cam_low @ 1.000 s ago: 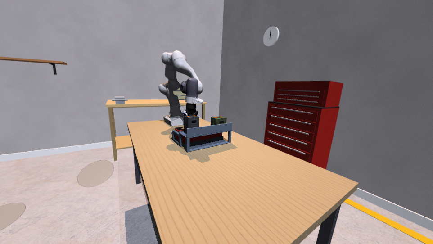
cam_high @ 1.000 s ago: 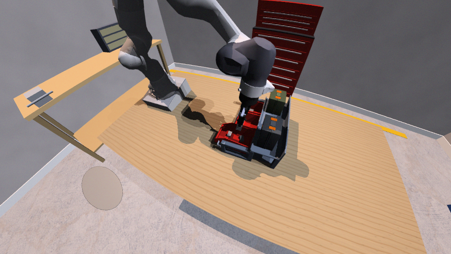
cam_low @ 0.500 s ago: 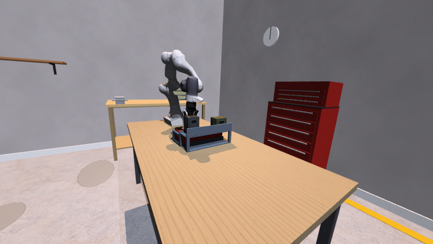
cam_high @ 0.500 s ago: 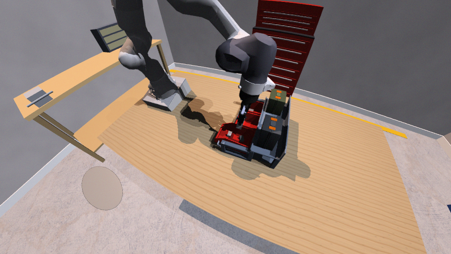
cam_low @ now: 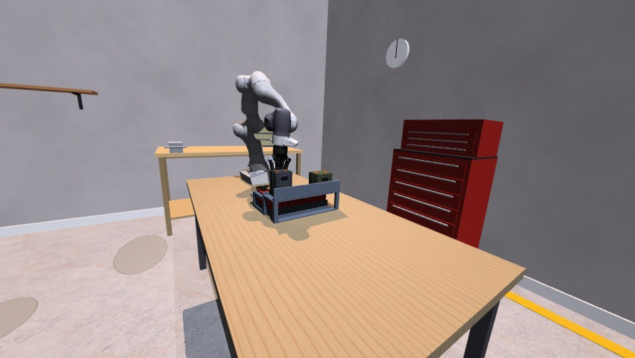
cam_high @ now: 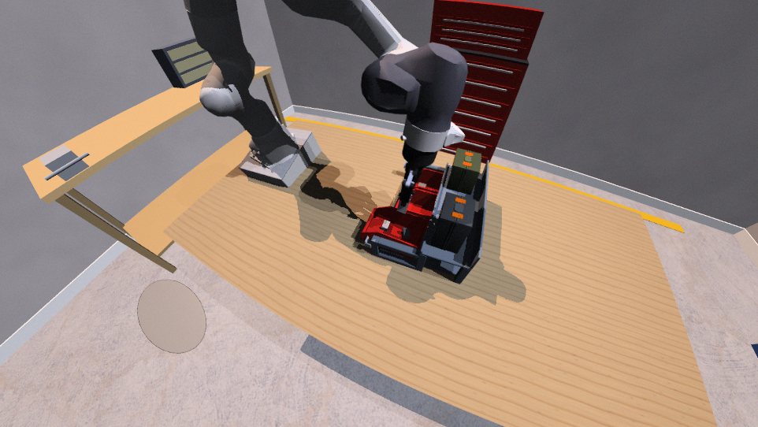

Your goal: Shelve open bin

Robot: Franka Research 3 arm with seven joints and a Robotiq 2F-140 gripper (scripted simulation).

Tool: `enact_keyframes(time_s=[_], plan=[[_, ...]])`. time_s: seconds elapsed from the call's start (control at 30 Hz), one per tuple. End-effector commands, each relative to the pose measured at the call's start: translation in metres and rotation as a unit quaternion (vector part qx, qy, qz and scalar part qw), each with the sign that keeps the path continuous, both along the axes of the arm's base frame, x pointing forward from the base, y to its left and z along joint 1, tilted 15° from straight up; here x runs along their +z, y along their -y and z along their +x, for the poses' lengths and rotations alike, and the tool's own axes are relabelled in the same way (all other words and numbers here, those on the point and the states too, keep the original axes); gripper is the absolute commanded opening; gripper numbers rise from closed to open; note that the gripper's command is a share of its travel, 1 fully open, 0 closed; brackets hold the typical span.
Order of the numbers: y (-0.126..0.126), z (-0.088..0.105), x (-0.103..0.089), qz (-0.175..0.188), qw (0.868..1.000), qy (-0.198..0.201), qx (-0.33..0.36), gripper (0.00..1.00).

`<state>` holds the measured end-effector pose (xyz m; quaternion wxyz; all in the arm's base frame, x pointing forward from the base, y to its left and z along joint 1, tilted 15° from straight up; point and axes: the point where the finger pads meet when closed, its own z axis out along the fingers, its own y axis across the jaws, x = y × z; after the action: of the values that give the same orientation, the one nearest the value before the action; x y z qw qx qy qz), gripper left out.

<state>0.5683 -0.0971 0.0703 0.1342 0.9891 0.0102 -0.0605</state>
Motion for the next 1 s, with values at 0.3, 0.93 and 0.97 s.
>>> enact_keyframes(time_s=[0.3,0.93,0.97], plan=[[-0.006,-0.001,0.023,-0.001,1.0,-0.001,-0.003,0.06],[-0.012,-0.001,0.048,-0.001,1.0,-0.001,-0.003,0.06],[-0.013,-0.001,0.049,-0.001,1.0,-0.001,-0.003,0.06]])
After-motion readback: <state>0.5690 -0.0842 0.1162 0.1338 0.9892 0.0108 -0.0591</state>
